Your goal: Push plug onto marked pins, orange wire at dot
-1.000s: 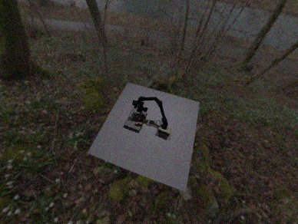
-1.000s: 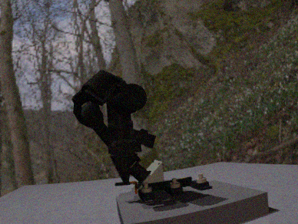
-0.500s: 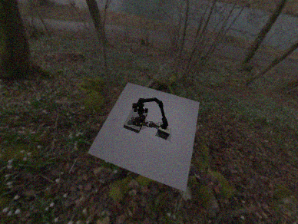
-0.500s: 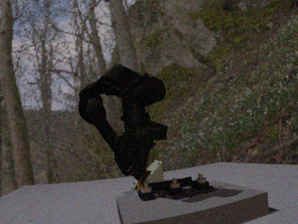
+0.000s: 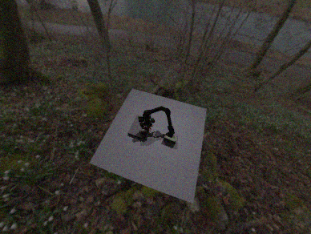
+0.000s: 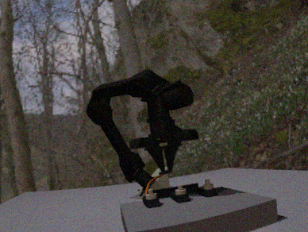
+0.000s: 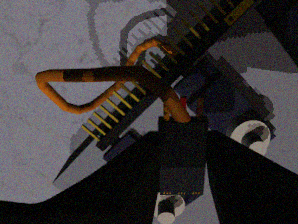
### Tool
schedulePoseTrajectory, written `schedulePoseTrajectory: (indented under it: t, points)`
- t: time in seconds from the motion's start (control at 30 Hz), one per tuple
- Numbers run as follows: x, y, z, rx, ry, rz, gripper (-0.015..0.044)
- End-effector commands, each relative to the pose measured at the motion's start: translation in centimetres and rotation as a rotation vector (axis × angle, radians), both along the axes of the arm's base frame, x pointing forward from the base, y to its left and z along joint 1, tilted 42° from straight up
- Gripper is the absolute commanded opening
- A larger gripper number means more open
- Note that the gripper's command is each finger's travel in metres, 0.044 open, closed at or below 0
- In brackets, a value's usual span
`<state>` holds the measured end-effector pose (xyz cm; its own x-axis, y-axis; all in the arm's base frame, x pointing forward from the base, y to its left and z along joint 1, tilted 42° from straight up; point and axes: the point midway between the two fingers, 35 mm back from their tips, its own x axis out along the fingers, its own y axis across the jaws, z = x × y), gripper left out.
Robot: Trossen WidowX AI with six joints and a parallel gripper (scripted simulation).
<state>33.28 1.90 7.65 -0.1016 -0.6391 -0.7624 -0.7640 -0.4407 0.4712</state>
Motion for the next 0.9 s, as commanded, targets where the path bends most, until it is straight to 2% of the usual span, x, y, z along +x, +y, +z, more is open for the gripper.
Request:
schedulePoseTrajectory:
  t: [0.0, 0.6, 0.87]
  points:
    - [-1.5, 1.4, -1.1, 0.020, 0.096, 0.108, 0.0000]
    - [-8.7, 5.2, -4.8, 0.065, 0.498, 0.561, 0.0000]
    - [-9.1, 4.6, -5.8, 0.066, 0.513, 0.578, 0.0000]
